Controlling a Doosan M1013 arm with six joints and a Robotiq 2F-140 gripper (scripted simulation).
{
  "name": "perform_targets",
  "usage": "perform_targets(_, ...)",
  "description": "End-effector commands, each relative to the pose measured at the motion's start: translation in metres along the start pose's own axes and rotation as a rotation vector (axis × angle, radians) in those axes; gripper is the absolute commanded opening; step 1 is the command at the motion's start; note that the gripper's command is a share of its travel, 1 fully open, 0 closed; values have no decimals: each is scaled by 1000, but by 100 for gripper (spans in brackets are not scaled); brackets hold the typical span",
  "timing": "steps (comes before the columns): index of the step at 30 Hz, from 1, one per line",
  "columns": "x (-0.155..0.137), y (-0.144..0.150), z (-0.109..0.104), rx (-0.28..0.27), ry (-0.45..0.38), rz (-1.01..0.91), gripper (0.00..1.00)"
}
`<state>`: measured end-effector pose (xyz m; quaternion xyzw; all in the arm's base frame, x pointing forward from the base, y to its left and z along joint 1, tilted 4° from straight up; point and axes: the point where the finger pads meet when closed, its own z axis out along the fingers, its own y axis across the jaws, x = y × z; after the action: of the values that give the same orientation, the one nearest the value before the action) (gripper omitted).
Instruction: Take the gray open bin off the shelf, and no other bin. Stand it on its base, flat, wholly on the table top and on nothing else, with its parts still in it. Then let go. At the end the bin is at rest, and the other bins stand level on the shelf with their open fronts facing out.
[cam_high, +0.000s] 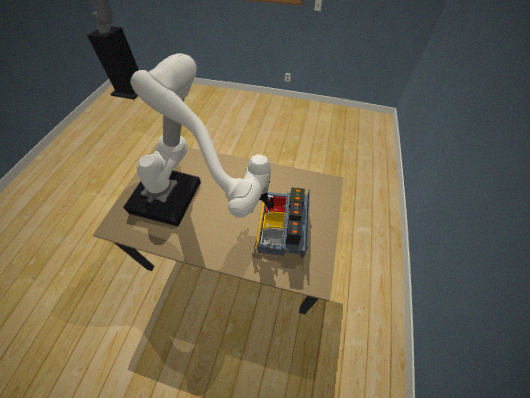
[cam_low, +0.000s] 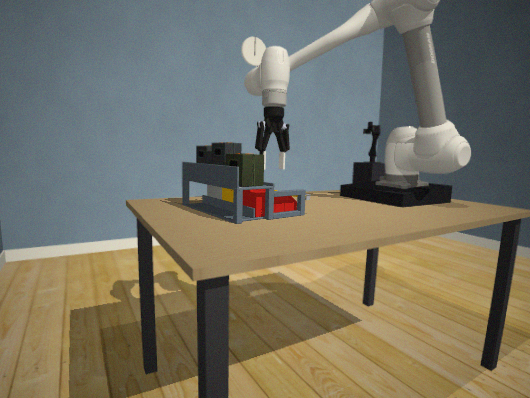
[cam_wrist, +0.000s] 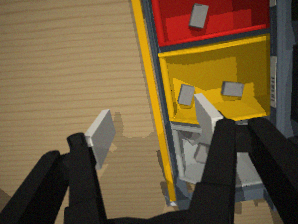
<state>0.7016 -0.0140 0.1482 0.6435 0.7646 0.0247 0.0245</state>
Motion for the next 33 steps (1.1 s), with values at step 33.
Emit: perform_targets(33, 0, 0, -4, 0, 0, 0, 57)
